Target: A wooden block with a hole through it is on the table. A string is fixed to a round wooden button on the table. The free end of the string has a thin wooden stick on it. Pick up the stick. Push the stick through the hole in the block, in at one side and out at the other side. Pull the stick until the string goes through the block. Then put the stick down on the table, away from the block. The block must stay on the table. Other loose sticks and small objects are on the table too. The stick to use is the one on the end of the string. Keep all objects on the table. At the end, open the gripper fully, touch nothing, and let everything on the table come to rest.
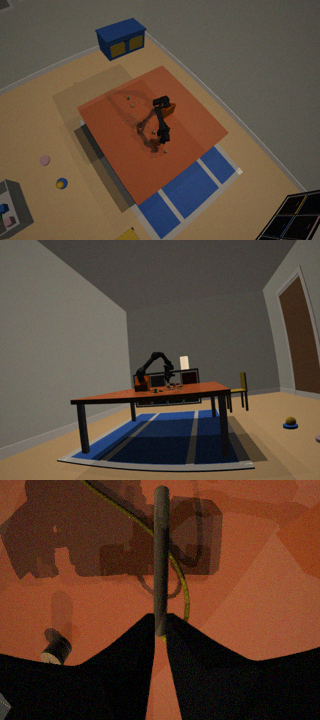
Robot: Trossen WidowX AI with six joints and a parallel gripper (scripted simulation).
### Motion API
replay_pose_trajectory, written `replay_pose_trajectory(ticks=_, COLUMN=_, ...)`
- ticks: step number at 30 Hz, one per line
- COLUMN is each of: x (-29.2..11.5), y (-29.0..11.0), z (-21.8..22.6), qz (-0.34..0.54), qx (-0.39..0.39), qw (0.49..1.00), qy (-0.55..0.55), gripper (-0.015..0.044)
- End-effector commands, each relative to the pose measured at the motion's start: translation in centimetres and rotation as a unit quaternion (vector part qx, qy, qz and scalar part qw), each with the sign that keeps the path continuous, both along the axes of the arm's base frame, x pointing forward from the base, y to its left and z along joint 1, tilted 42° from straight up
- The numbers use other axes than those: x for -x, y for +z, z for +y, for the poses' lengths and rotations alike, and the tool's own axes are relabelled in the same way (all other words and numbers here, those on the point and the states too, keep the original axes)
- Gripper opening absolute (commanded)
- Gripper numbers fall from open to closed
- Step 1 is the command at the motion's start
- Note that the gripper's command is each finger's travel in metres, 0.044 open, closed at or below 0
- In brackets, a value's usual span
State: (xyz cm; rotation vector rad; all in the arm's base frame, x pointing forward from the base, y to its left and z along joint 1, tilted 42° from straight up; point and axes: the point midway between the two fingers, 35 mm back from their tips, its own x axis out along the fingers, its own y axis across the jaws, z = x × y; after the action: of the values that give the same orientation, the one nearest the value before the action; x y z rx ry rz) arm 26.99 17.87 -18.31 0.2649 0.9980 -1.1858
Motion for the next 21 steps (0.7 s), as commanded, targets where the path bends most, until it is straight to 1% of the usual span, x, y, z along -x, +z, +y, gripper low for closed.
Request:
replay_pose_trajectory(ticks=1, x=-0.3, y=0.0, z=-0.1, qz=-0.031, qx=0.000, qw=0.999, qy=-0.036, gripper=0.0000)
replay_pose_trajectory(ticks=21, x=0.3, y=-1.1, z=1.4, qz=-0.030, qx=-0.003, qw=0.999, qy=-0.036, gripper=0.0000)
